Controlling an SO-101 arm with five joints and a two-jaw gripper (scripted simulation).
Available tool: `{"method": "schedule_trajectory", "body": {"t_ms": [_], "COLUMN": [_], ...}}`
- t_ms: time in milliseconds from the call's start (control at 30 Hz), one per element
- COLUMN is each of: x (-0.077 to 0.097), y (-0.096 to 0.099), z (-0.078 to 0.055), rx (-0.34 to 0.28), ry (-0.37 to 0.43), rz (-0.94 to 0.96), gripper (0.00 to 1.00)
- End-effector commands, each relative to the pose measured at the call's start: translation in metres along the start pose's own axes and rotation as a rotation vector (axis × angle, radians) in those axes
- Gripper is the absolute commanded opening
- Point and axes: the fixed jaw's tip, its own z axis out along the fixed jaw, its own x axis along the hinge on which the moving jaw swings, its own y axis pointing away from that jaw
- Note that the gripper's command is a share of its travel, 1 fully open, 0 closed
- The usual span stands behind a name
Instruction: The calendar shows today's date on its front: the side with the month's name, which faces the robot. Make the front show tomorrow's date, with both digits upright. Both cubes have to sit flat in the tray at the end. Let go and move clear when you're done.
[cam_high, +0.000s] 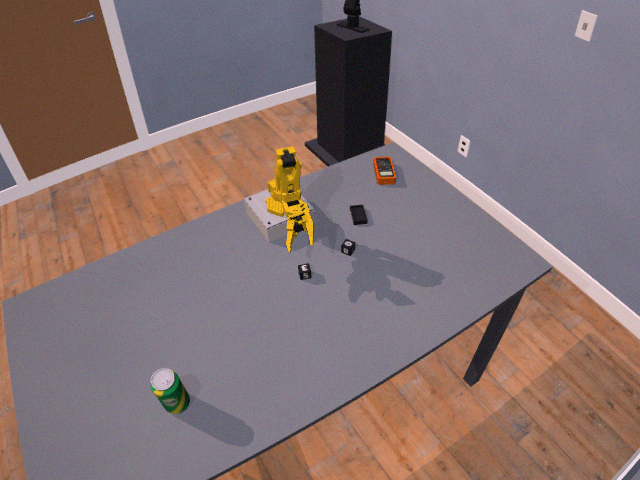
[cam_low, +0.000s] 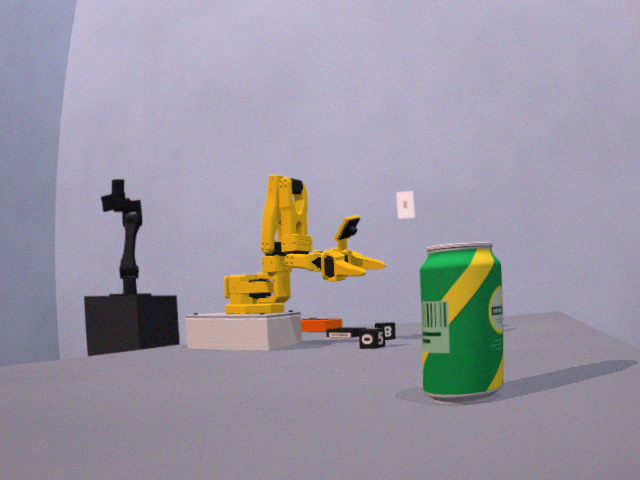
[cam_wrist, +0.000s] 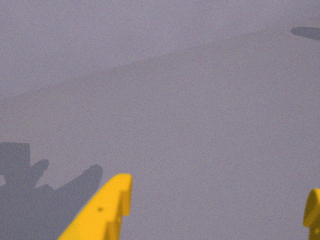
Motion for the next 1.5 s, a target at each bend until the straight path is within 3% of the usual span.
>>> {"method": "schedule_trajectory", "body": {"t_ms": [0, 500, 700, 1467], "x": [0.002, 0.014, 0.015, 0.005], "y": [0.003, 0.003, 0.004, 0.007], "z": [0.012, 0.047, 0.053, 0.048], "rx": [-0.002, 0.034, 0.044, 0.065], "ry": [0.045, 0.278, 0.348, 0.497], "rz": [-0.002, -0.033, -0.043, -0.061], "gripper": [0.35, 0.35, 0.35, 0.35]}}
